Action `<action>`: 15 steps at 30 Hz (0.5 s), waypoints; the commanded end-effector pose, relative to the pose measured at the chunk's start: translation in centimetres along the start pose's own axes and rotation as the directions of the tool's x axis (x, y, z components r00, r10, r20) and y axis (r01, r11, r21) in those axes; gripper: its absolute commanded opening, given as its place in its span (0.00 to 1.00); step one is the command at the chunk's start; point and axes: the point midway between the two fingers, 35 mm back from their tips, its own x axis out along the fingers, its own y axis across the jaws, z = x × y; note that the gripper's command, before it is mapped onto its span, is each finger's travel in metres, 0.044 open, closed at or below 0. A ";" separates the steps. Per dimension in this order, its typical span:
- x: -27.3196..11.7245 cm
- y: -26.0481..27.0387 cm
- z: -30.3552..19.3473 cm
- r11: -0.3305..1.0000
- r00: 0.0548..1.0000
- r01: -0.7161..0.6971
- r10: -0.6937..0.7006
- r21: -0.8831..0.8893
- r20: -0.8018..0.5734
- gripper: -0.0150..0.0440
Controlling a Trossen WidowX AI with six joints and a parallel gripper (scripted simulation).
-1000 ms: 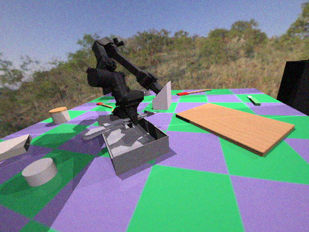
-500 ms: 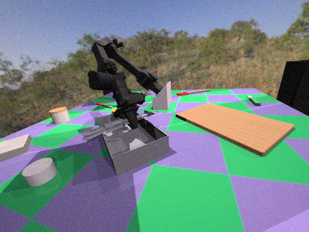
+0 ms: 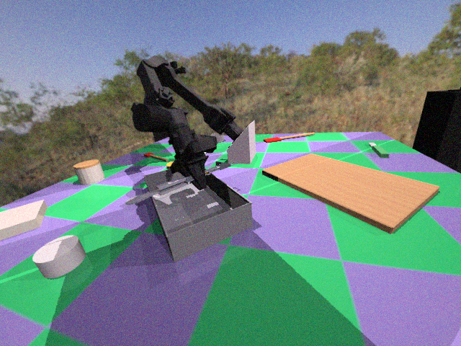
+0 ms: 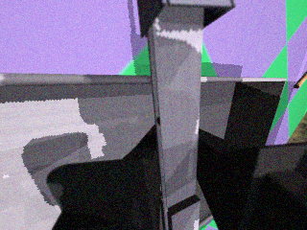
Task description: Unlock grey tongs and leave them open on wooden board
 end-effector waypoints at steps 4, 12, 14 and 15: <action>-5.9 -3.5 -0.3 1.000 1.000 0.020 -0.020 -0.005 -0.015 0.00; -6.2 -3.7 -0.3 1.000 1.000 0.020 -0.020 -0.005 -0.015 0.00; -6.2 -3.6 -0.2 1.000 1.000 0.016 -0.016 -0.005 -0.014 0.00; -6.1 -3.6 -0.2 1.000 1.000 0.009 -0.009 -0.003 -0.012 0.00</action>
